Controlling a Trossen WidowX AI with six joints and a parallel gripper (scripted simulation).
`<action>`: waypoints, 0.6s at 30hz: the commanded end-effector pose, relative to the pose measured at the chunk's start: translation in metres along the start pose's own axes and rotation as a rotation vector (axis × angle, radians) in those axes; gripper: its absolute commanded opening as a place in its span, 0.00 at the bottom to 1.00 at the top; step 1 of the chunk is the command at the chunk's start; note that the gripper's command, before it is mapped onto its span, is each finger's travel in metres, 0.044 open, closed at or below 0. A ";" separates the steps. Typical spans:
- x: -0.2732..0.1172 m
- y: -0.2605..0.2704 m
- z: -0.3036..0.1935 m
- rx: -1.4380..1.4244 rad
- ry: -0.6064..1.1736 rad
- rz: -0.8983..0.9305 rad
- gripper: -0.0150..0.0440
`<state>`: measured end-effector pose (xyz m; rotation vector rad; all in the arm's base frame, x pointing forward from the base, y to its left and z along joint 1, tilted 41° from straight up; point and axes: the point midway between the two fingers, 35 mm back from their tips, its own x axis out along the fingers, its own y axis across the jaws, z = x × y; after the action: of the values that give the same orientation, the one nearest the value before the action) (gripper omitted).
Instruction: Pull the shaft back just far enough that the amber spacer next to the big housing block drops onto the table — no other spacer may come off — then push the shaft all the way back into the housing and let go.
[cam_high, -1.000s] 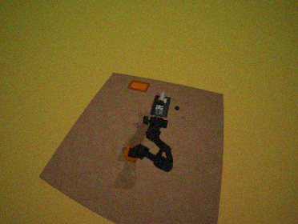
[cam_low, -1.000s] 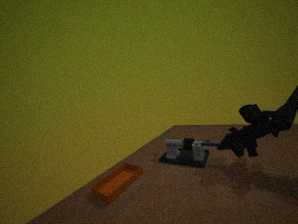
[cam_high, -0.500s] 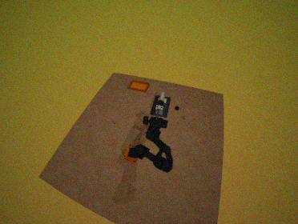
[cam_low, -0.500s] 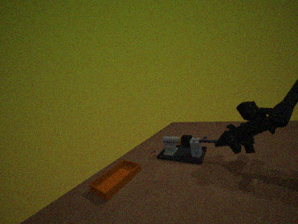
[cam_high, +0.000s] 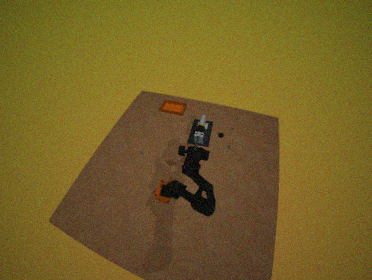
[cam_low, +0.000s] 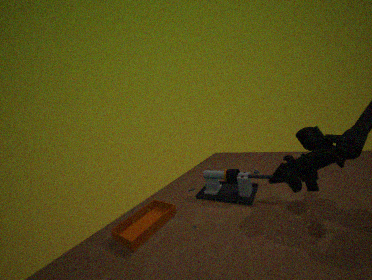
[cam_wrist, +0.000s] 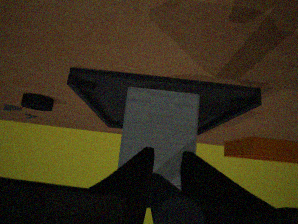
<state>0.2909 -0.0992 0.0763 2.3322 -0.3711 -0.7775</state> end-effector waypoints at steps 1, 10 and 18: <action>-0.001 -0.001 0.001 -0.003 0.000 -0.001 0.25; -0.001 -0.001 0.001 -0.003 0.000 -0.001 0.25; -0.002 -0.001 0.002 -0.003 0.000 -0.002 0.25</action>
<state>0.2889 -0.0990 0.0763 2.3319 -0.3715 -0.7782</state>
